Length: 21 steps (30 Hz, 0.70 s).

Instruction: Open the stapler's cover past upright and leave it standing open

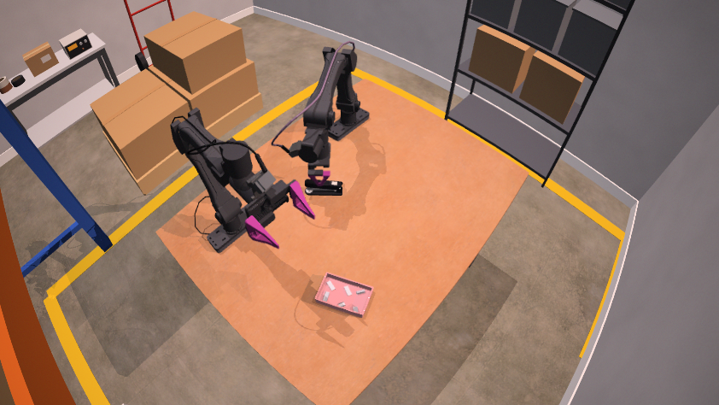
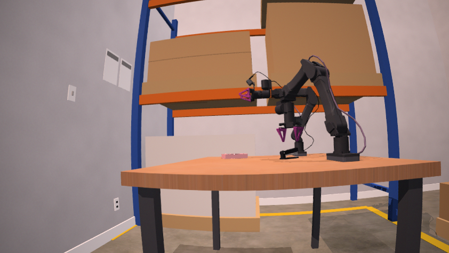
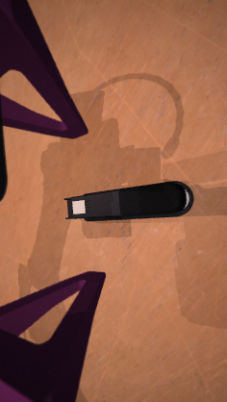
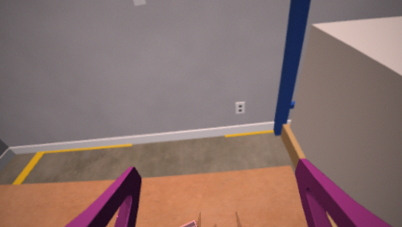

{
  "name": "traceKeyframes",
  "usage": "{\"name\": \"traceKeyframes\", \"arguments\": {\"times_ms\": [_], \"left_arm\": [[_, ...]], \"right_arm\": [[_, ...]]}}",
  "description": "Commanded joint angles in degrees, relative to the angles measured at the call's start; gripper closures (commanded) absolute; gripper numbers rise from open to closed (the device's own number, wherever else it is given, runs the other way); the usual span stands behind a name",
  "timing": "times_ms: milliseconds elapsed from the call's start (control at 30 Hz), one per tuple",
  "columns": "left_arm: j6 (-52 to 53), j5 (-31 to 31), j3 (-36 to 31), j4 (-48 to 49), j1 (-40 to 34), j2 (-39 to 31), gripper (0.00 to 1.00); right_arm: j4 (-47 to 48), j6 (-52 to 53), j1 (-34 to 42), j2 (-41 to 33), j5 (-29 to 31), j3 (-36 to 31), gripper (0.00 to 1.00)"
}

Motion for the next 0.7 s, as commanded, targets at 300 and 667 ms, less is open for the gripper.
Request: {"name": "traceKeyframes", "arguments": {"times_ms": [300,667], "left_arm": [[-27.24,6.53,-9.72,11.08,3.87,-9.77,0.00],[-47.98,5.80,-19.95,20.92,4.14,-17.98,0.00]], "right_arm": [[0.41,-0.36,-0.14,-0.84,-0.37,0.10,0.00],[0.41,-0.36,-0.14,-0.84,-0.37,0.10,0.00]]}}
